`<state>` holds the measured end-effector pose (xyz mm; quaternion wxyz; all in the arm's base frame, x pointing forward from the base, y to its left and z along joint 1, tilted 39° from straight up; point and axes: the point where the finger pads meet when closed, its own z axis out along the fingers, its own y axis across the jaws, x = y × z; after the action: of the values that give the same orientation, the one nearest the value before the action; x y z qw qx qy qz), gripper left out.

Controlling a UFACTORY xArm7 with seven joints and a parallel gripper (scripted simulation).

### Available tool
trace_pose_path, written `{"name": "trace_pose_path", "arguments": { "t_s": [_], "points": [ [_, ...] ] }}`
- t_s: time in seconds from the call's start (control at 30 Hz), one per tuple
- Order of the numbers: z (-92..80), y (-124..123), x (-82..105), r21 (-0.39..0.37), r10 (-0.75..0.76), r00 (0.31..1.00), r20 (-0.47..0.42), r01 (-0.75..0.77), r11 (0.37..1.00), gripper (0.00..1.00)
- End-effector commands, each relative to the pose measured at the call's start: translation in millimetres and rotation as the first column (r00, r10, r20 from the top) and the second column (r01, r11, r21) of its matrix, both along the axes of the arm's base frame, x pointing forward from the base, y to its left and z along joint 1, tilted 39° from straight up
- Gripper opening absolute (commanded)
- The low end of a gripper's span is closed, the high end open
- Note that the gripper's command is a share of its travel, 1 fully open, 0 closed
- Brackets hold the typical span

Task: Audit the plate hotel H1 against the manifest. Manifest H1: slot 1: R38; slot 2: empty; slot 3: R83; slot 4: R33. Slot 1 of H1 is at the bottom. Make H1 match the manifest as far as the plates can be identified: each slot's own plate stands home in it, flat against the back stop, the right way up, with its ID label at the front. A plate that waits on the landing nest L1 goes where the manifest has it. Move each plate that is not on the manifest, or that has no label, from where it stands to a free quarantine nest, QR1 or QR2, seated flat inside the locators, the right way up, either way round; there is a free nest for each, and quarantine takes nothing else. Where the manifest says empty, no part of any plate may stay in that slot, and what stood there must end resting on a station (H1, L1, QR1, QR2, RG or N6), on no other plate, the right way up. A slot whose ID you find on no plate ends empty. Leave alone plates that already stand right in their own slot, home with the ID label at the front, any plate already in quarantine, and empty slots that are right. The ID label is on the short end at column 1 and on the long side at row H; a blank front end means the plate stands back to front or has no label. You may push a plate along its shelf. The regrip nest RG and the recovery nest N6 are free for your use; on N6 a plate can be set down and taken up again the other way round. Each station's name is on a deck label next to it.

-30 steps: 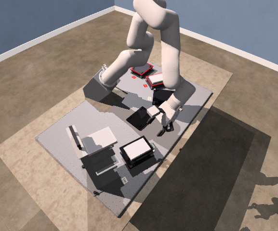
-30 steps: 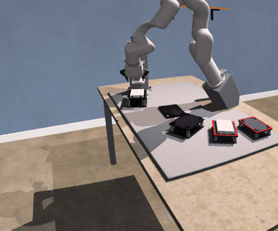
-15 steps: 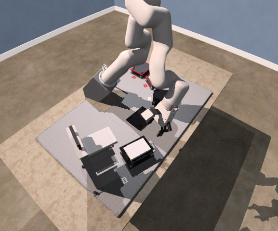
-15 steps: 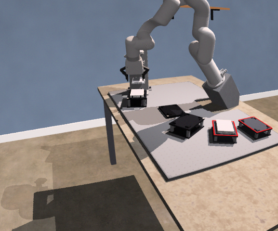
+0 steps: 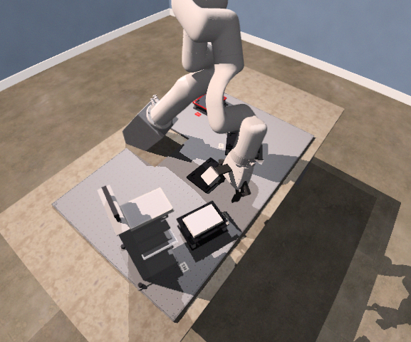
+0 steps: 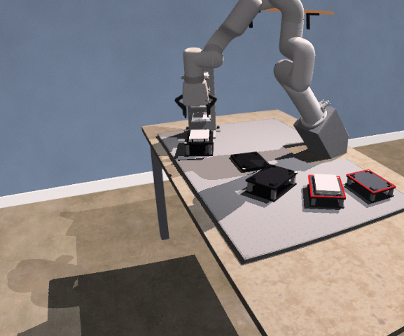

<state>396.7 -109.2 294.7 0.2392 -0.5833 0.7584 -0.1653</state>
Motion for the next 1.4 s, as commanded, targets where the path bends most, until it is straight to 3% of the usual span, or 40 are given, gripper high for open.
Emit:
{"name": "trace_pose_path", "arguments": {
  "t_s": [0.0, 0.37, 0.77, 1.37],
  "points": [
    [1.9, -0.8, 0.3, 0.041, 0.028, 0.999, 0.016, -0.028, 0.999, 1.00],
    [1.8, -1.0, 0.3, 0.170, 0.110, 0.992, 0.069, -0.120, 0.978, 1.00],
    [1.8, -1.0, 0.3, 0.173, 0.112, 0.991, 0.071, -0.123, 0.977, 1.00],
    [43.2, -13.9, -31.0, 0.173, 0.112, 0.991, 0.071, -0.123, 0.977, 1.00]
  ]
}}
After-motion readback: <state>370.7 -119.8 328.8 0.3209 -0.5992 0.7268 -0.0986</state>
